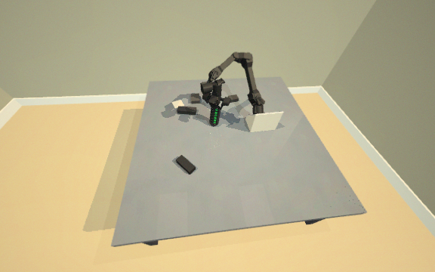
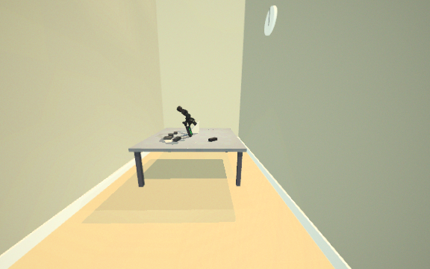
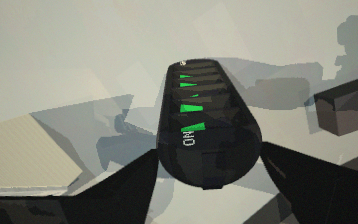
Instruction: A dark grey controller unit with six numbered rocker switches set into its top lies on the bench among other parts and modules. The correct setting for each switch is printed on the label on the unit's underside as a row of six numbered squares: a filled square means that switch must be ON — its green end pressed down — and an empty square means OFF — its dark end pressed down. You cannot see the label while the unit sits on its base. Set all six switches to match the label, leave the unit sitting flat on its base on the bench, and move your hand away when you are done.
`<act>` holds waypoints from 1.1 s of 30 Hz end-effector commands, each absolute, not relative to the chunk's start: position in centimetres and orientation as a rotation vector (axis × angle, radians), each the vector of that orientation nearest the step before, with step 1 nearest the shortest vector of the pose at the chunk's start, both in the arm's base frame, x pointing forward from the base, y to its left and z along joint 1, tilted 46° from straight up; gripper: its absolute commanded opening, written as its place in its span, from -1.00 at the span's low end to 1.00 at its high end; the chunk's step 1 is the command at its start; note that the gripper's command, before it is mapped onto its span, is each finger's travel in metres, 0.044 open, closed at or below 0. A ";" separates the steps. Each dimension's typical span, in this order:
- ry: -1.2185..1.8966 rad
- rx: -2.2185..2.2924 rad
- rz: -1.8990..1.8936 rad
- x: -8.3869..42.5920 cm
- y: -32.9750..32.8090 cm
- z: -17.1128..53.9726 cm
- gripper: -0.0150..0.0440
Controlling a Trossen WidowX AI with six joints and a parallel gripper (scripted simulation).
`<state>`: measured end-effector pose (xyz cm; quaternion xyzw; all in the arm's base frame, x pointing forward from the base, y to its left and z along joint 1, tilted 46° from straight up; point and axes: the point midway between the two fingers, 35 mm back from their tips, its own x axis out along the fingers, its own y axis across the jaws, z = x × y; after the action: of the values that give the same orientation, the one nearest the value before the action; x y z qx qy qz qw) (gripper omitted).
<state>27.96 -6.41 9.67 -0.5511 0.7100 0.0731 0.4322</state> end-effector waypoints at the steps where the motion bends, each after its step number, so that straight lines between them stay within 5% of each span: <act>1: 1.775 -1.380 0.184 27.7 -6.7 9.8 0.65; 33: 1.775 -1.381 0.184 26.3 -8.6 10.9 0.65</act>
<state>26.53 -8.42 10.75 -0.5505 0.7113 0.0735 0.4308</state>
